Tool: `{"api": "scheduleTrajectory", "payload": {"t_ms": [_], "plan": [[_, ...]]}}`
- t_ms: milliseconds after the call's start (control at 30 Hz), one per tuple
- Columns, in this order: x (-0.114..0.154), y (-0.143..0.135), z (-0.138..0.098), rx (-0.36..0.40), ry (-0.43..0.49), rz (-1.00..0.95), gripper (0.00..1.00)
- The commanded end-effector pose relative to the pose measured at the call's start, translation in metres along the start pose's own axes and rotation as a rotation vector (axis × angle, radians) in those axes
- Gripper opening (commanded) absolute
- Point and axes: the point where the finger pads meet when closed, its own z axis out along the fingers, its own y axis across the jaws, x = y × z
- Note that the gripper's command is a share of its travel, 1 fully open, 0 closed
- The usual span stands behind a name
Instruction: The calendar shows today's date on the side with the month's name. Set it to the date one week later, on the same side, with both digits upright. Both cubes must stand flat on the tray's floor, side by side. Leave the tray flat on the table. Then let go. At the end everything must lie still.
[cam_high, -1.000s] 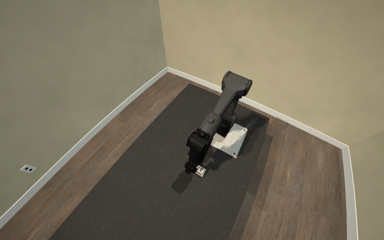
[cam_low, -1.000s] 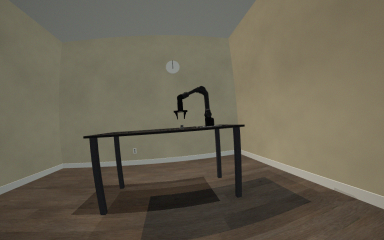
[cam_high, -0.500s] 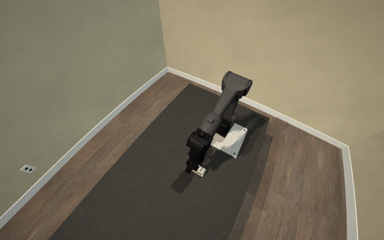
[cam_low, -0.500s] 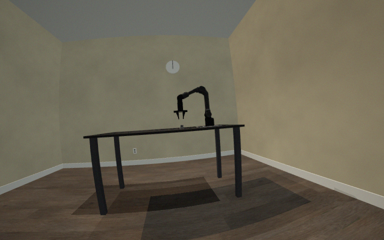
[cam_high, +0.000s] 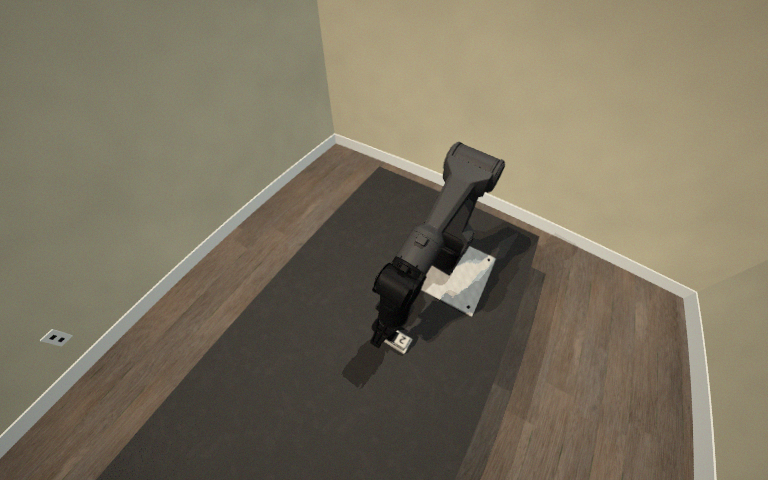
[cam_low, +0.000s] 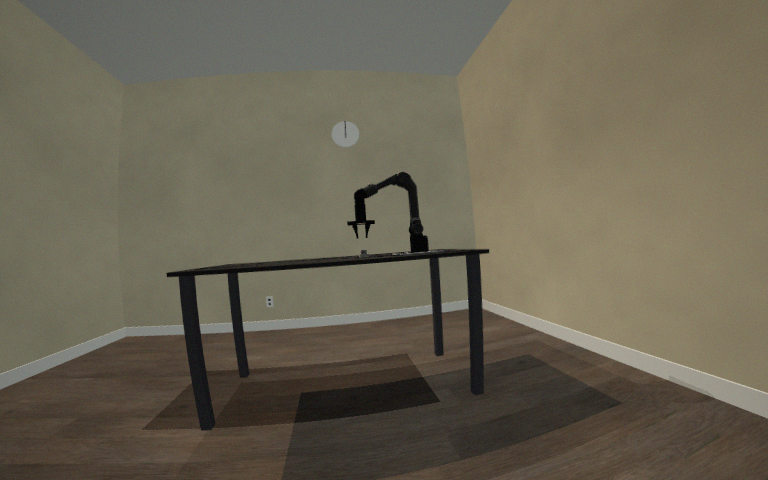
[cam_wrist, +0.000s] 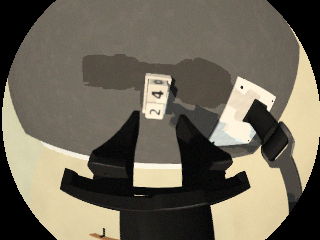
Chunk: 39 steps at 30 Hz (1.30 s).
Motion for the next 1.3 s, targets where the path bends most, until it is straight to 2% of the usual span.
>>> {"api": "scheduleTrajectory", "payload": {"t_ms": [0, 600, 1267], "plan": [[0.000, 0.000, 0.001, 0.003, -0.001, -0.002, 0.59], [0.000, 0.000, 0.008, 0.003, -0.001, -0.001, 0.59], [0.001, -0.001, 0.034, 0.005, -0.001, -0.001, 0.59]]}}
